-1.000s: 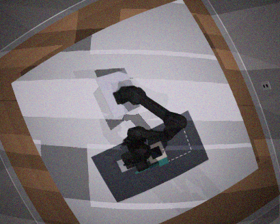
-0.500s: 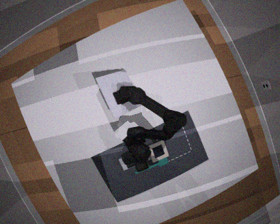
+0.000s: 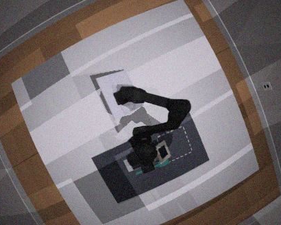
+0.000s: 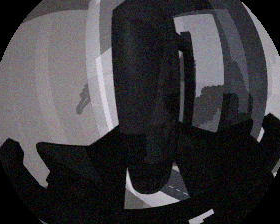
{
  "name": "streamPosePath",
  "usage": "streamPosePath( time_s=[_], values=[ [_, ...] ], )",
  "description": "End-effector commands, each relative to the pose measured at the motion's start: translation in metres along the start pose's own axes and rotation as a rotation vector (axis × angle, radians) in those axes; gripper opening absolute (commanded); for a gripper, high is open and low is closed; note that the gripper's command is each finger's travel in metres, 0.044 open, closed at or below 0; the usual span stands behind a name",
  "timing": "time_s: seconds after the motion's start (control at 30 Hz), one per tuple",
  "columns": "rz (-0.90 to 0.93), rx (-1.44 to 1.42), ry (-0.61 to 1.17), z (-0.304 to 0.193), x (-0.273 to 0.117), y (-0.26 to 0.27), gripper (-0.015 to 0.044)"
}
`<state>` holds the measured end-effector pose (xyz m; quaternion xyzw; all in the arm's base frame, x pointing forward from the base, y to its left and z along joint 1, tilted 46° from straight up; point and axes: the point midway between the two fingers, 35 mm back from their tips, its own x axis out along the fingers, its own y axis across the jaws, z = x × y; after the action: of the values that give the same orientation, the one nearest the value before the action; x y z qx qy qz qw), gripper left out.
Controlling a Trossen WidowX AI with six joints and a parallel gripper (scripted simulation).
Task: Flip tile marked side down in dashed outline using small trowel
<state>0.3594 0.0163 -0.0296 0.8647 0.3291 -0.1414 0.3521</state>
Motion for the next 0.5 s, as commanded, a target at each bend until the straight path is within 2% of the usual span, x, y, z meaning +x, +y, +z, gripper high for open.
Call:
streamPosePath(
  time_s=[0.0,0.47],
  values=[
    [0.012,-0.002,0.0,-0.01,-0.005,0.007,0.0],
    [0.012,0.001,0.002,-0.061,-0.006,0.007,0.0]
  ],
)
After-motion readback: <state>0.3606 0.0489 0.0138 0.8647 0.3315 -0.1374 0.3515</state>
